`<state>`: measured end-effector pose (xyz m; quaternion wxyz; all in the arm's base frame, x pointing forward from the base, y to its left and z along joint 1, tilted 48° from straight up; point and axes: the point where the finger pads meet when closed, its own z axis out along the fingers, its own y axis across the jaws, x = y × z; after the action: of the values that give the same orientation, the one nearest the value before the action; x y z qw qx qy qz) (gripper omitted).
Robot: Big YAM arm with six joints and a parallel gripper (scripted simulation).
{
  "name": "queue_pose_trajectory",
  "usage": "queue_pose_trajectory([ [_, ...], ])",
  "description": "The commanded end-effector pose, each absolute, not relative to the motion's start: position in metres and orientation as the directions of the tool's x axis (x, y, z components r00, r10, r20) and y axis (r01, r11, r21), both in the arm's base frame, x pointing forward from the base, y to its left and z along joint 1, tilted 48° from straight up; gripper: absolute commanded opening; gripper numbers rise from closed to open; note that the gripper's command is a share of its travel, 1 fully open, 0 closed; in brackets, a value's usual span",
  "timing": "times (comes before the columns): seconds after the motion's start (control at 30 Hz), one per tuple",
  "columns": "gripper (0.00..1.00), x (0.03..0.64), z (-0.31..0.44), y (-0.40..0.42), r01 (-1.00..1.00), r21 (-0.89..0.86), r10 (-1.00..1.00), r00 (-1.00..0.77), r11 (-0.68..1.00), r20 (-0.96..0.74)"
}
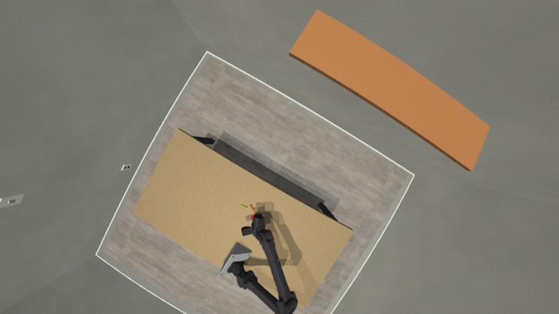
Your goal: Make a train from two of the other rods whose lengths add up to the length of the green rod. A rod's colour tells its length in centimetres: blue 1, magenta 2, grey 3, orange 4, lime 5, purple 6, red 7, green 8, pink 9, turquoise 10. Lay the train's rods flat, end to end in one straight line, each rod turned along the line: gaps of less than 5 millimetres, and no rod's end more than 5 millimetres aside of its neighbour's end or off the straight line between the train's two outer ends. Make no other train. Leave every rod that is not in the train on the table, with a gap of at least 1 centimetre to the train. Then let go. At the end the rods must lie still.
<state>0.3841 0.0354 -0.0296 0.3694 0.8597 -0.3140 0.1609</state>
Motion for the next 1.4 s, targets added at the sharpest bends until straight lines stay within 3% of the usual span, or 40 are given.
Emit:
queue_pose_trajectory([
  [0.0,1.0,0.4009,-0.0197,0.0463,-0.681,0.496,-0.43,0.729,-0.539,0.533],
  [0.23,1.0,0.4009,-0.0197,0.0462,-0.7,0.481,-0.444,0.711,-0.528,0.545],
  [0.57,1.0,0.4014,-0.0197,0.0449,-0.85,0.336,-0.559,0.521,-0.405,0.645],
  [1.07,1.0,0.4017,-0.0196,0.0442,-0.916,0.24,-0.611,0.395,-0.322,0.686],
  [1.1,1.0,0.4019,-0.0196,0.0437,-0.945,0.185,-0.635,0.32,-0.271,0.703],
  [1.3,1.0,0.4019,-0.0196,0.0441,-0.944,0.185,-0.635,0.321,-0.272,0.703],
  [1.37,1.0,0.4021,-0.0196,0.0438,-0.968,0.125,-0.656,0.24,-0.218,0.716],
])
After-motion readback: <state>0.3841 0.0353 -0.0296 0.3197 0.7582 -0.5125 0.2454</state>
